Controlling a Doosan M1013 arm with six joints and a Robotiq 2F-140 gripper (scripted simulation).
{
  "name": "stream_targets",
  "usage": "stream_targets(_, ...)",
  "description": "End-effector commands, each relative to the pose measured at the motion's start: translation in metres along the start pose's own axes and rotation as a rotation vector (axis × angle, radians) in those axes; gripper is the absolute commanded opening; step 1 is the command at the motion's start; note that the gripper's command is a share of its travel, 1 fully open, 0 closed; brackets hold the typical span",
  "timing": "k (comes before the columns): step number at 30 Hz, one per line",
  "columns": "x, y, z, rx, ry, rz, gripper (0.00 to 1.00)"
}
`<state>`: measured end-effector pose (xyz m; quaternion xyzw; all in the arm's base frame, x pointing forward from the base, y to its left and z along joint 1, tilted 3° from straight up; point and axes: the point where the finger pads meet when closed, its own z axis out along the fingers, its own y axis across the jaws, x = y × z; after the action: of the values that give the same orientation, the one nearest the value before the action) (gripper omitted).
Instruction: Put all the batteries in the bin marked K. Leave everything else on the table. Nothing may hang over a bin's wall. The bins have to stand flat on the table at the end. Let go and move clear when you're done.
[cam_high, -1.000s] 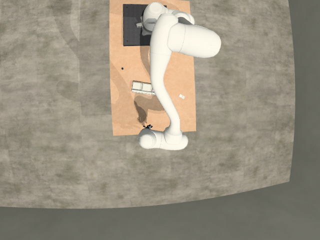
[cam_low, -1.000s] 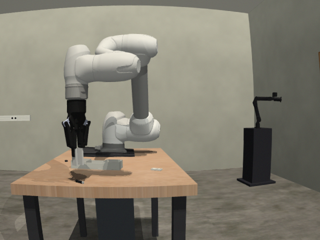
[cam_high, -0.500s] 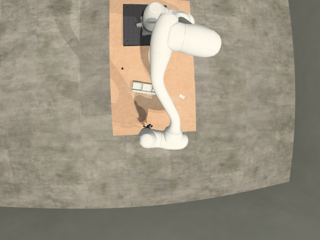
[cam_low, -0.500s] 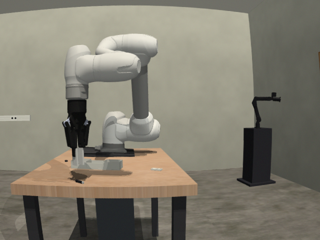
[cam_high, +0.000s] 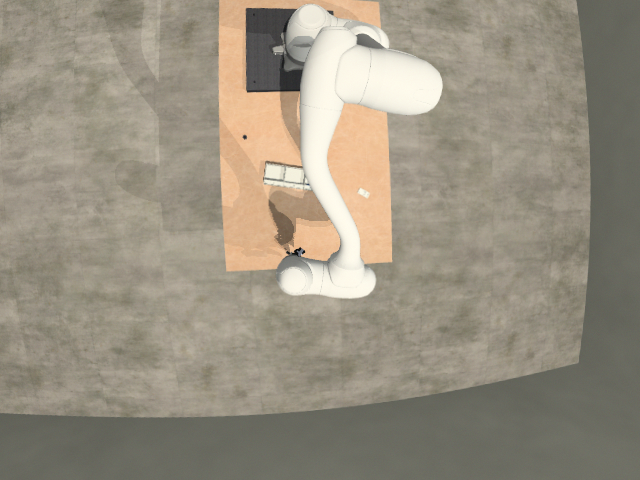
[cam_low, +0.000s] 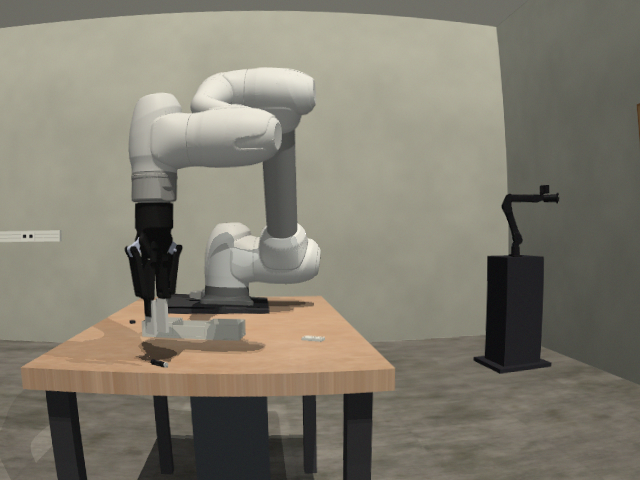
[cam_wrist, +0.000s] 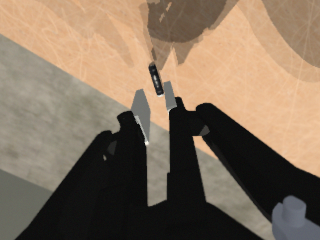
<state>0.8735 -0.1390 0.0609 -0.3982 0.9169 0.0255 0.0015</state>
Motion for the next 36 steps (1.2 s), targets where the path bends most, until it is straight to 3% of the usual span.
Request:
stream_targets(1,0.000,0.000,0.013,0.001,-0.001,0.000,0.23)
stream_targets(13,0.000,0.000,0.051,0.001,-0.001,0.000,0.23)
stream_targets(36,0.000,0.000,0.063,0.001,-0.001,0.000,0.23)
